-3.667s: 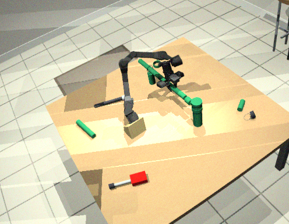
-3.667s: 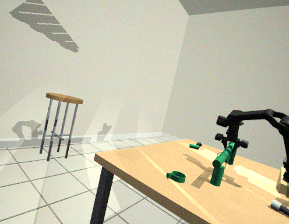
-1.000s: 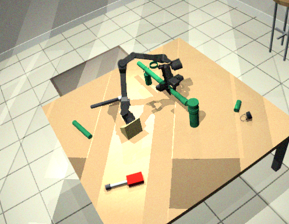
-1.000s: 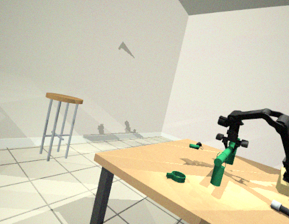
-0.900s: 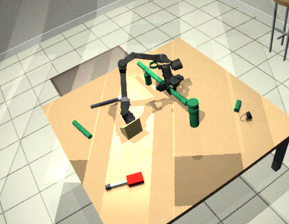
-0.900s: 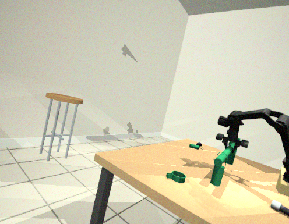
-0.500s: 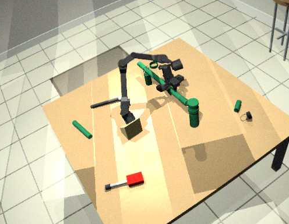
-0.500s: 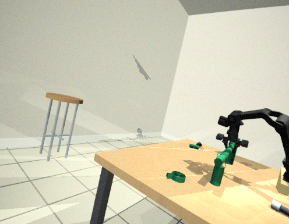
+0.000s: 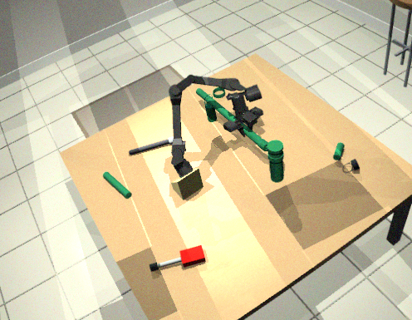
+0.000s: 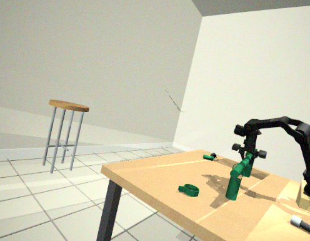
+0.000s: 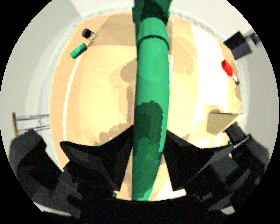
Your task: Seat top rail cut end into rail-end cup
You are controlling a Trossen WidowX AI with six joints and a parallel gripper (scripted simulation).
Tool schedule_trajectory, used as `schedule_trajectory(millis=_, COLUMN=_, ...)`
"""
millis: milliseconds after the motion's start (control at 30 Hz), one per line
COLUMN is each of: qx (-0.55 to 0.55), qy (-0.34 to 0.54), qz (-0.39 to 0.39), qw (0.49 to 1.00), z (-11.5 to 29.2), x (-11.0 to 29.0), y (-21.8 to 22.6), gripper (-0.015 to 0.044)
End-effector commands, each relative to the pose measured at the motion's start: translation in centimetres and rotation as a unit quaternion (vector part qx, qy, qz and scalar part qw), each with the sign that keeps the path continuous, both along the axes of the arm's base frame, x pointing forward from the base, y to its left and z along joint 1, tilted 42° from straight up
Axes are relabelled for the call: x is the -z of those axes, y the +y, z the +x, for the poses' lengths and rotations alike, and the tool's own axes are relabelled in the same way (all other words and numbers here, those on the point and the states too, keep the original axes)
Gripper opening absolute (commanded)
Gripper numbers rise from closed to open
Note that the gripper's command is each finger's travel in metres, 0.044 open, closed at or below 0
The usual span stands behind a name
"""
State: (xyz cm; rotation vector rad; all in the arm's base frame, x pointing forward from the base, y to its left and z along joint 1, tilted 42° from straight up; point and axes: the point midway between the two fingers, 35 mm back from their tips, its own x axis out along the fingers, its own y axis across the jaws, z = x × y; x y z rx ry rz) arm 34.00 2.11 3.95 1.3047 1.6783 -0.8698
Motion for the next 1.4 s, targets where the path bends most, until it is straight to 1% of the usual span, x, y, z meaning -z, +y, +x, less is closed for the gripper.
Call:
schedule_trajectory(millis=0, qx=0.001, qy=-0.002, qz=-0.006, qw=1.0, z=0.1, x=0.1, y=-0.6, gripper=0.0)
schedule_trajectory(millis=600, qx=0.001, qy=-0.002, qz=-0.006, qw=1.0, z=0.2, x=0.5, y=-1.1, gripper=0.0)
schedule_trajectory(millis=633, qx=0.0, qy=0.0, qz=0.001, qw=1.0, z=0.1, x=0.4, y=-0.5, gripper=0.0)
schedule_trajectory(millis=900, qx=0.0, qy=0.0, qz=0.001, qw=1.0, z=0.1, x=0.4, y=-0.5, gripper=0.0)
schedule_trajectory(millis=1200, qx=0.0, qy=0.0, qz=0.001, qw=1.0, z=0.1, x=0.4, y=-0.5, gripper=0.0236)
schedule_trajectory(millis=1367, qx=0.0, qy=0.0, qz=0.001, qw=1.0, z=0.2, x=-1.0, y=-0.4, gripper=0.0368)
